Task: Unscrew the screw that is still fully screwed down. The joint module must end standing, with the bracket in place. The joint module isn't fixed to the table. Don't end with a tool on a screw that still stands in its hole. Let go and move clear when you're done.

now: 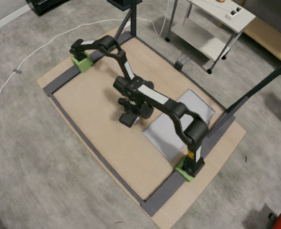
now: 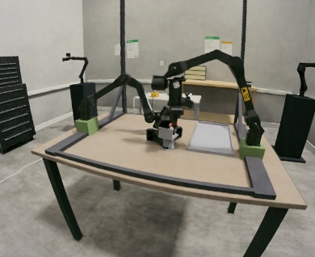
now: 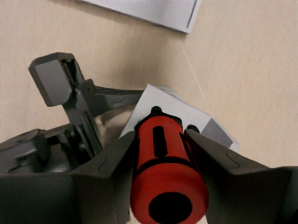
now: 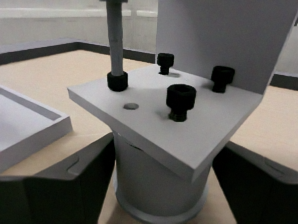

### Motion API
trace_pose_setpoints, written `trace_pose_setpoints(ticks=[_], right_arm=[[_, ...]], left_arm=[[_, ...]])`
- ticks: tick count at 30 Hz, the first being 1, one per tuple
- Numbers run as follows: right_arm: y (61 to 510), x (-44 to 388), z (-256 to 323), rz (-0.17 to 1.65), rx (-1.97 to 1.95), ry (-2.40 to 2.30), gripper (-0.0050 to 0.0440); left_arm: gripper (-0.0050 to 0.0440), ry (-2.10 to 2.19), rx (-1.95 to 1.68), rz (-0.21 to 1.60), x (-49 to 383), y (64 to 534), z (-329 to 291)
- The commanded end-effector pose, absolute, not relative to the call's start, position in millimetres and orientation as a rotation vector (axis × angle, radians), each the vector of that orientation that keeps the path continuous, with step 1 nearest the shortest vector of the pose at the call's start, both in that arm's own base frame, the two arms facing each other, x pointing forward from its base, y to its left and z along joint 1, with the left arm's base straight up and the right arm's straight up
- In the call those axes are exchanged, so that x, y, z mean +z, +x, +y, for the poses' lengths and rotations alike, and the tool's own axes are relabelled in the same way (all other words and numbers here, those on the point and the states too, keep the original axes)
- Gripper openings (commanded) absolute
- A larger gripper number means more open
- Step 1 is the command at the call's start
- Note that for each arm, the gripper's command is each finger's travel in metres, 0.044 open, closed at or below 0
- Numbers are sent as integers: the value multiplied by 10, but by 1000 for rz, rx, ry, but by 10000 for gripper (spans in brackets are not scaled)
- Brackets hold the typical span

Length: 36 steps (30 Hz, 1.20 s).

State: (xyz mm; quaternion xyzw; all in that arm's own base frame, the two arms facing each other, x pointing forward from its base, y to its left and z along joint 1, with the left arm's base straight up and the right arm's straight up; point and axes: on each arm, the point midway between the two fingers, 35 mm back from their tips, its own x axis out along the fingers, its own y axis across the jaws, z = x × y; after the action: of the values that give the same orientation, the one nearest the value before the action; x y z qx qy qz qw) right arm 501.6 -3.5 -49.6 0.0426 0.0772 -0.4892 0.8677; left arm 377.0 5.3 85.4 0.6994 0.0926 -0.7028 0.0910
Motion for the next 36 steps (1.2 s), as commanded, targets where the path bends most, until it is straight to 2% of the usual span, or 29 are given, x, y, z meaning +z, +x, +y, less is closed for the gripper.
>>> trace_pose_setpoints(ticks=[1,23,32,36], right_arm=[[5085,-349,-35,133,-1024,117,245],[5085,-349,-35,133,-1024,117,245],[5085,-349,-35,133,-1024,117,245],[5085,-349,-35,133,-1024,117,245]], left_arm=[[130,2087,-2080,278,847,3780,43],[130,2087,-2080,278,847,3780,43],[130,1845,-1841,628,848,3780,43],[130,1759,-1756,730,848,3780,43]])
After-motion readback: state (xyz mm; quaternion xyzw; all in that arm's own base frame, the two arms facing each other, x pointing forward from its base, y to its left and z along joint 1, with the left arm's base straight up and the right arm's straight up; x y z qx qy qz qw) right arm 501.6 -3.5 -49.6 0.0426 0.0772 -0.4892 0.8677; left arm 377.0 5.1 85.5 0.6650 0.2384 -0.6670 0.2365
